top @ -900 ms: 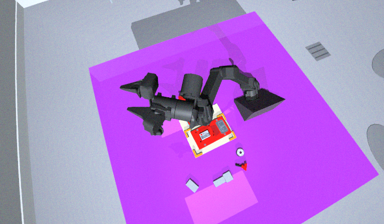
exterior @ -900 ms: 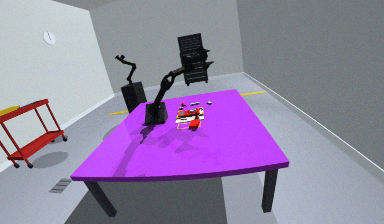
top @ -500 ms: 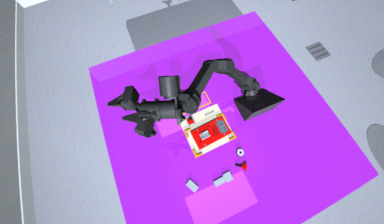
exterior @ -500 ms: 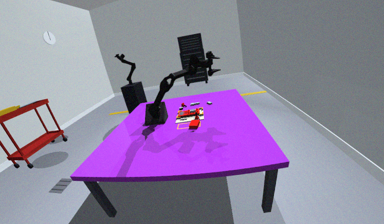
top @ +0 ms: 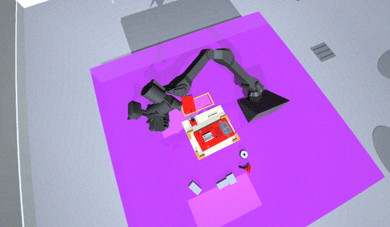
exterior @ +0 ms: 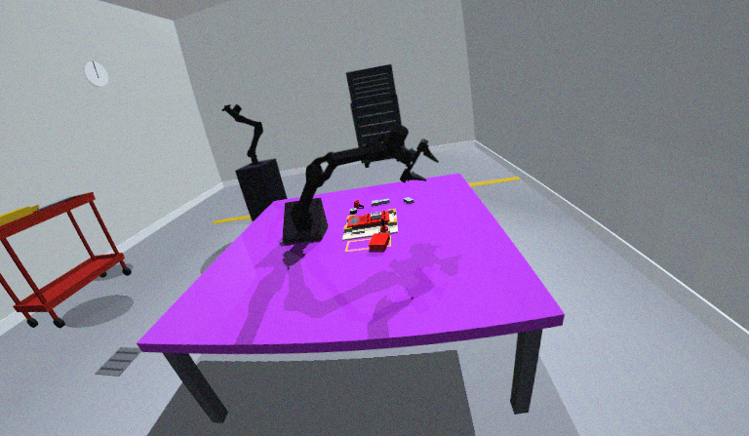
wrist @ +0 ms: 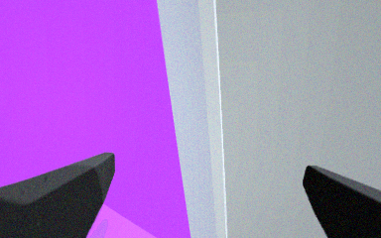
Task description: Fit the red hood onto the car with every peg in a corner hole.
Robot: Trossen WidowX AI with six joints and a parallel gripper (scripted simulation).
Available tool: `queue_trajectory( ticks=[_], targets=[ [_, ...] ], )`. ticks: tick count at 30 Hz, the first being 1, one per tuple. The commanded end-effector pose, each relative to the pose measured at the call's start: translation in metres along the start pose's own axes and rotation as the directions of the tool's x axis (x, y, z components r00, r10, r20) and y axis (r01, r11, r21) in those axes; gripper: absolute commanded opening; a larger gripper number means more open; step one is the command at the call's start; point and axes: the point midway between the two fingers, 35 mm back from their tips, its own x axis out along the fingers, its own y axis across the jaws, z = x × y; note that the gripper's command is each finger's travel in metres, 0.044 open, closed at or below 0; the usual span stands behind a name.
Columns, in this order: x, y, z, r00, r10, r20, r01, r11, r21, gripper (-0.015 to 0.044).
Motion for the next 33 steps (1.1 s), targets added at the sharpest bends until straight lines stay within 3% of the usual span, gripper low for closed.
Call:
queue_trajectory(
  ticks=[1,8,16,33],
  targets=[
    [0.005,0.069,-0.031,0.971,0.239,0.021,-0.239,0.971,-0.027,0.0440],
    [-0.016,0.154,-0.076,0.850,0.527,0.004,-0.526,0.849,-0.048,0.0440],
    [-0.070,0.238,-0.133,0.611,0.789,-0.059,-0.792,0.610,-0.035,0.0440],
    [-0.070,0.249,-0.138,0.591,0.804,-0.064,-0.807,0.590,-0.033,0.0440]
  ],
)
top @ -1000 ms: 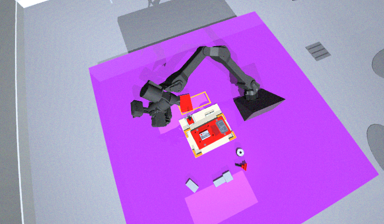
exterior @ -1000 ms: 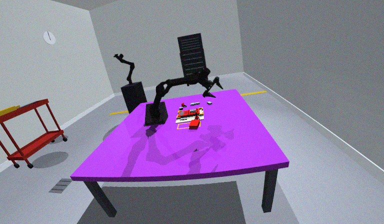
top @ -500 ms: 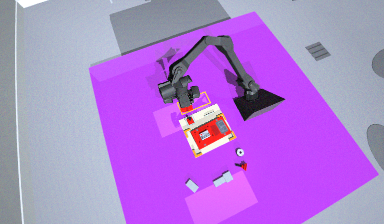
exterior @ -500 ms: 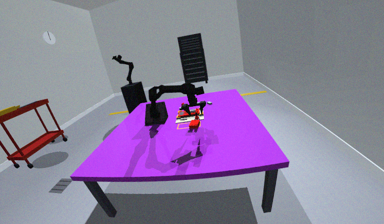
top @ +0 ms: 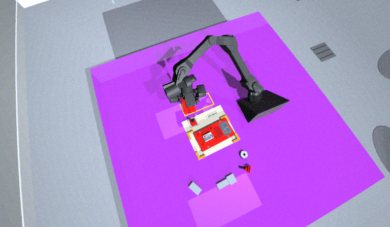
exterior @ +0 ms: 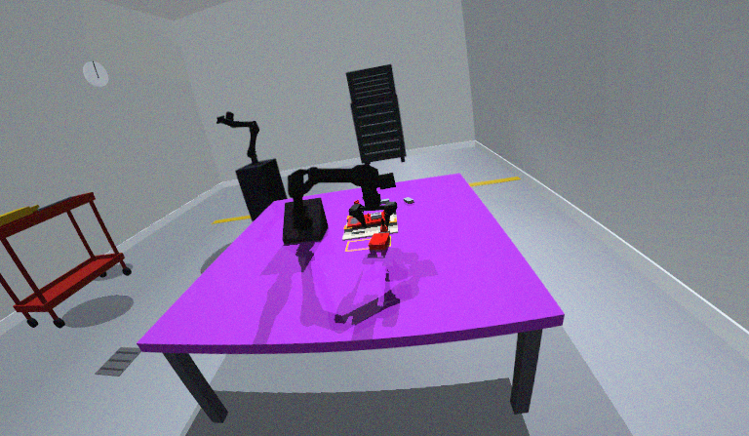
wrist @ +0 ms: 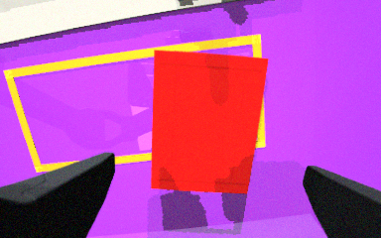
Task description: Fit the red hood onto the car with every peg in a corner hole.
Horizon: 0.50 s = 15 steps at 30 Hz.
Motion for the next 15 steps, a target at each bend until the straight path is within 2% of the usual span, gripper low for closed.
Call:
queue_trajectory(
  ticks=[1,15],
  targets=[
    [0.005,0.001,0.000,1.000,0.005,0.001,-0.005,1.000,-0.006,0.0440],
    [0.018,0.000,0.001,1.000,0.004,0.001,-0.004,1.000,-0.006,0.0440]
  ],
)
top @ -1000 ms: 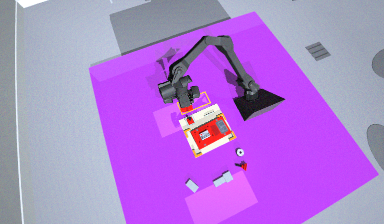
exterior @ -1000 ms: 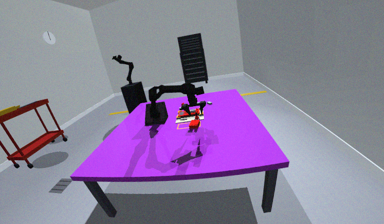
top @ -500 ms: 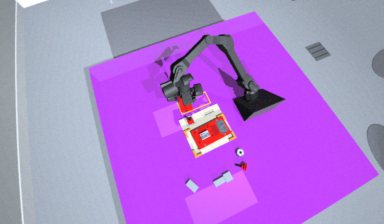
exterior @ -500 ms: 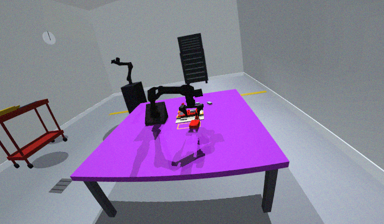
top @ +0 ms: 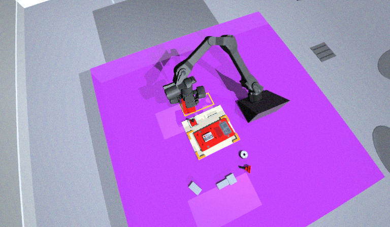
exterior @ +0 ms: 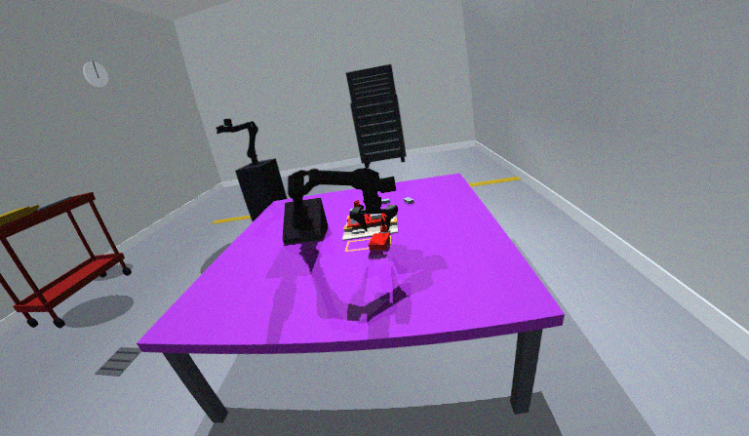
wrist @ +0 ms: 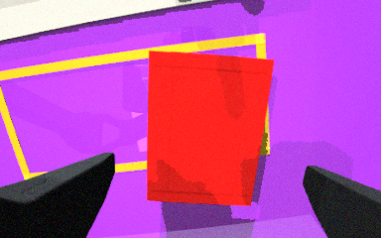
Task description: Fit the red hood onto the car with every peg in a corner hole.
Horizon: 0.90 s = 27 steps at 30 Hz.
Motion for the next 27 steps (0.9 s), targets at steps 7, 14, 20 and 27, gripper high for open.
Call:
queue_trajectory(
  ticks=[7,14,20,27],
  targets=[
    [0.011,0.001,0.001,1.000,0.005,-0.001,-0.005,1.000,-0.008,0.0440],
    [0.017,0.000,0.001,1.000,0.005,-0.001,-0.005,1.000,-0.008,0.0440],
    [0.023,0.000,0.001,1.000,0.005,-0.002,-0.005,1.000,-0.008,0.0440],
    [0.030,0.000,0.001,1.000,0.005,-0.002,-0.005,1.000,-0.008,0.0440]
  ],
)
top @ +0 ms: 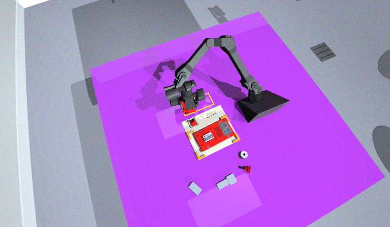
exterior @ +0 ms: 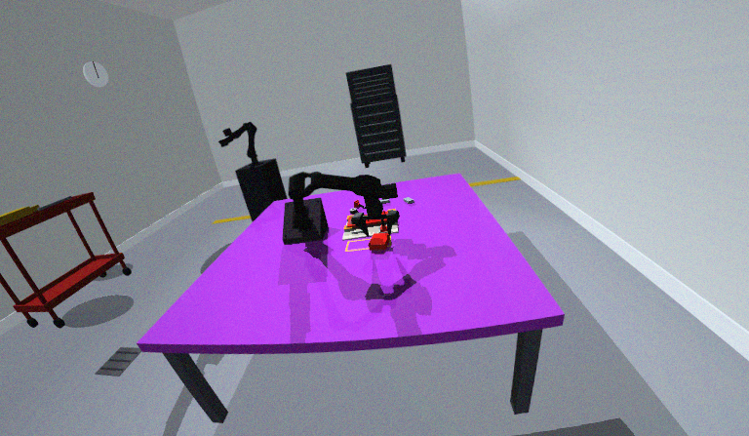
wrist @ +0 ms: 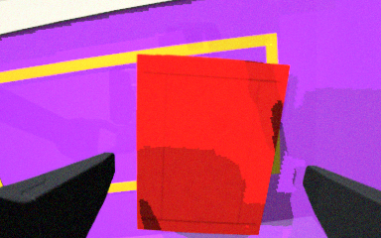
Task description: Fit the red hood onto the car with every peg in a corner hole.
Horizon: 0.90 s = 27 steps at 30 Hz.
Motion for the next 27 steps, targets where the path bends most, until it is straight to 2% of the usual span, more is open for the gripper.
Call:
queue_trajectory(
  ticks=[1,27],
  targets=[
    [0.005,0.002,0.000,1.000,0.005,-0.003,-0.005,1.000,-0.008,0.0440],
    [0.018,0.002,0.000,1.000,0.005,-0.004,-0.005,1.000,-0.008,0.0440]
  ],
)
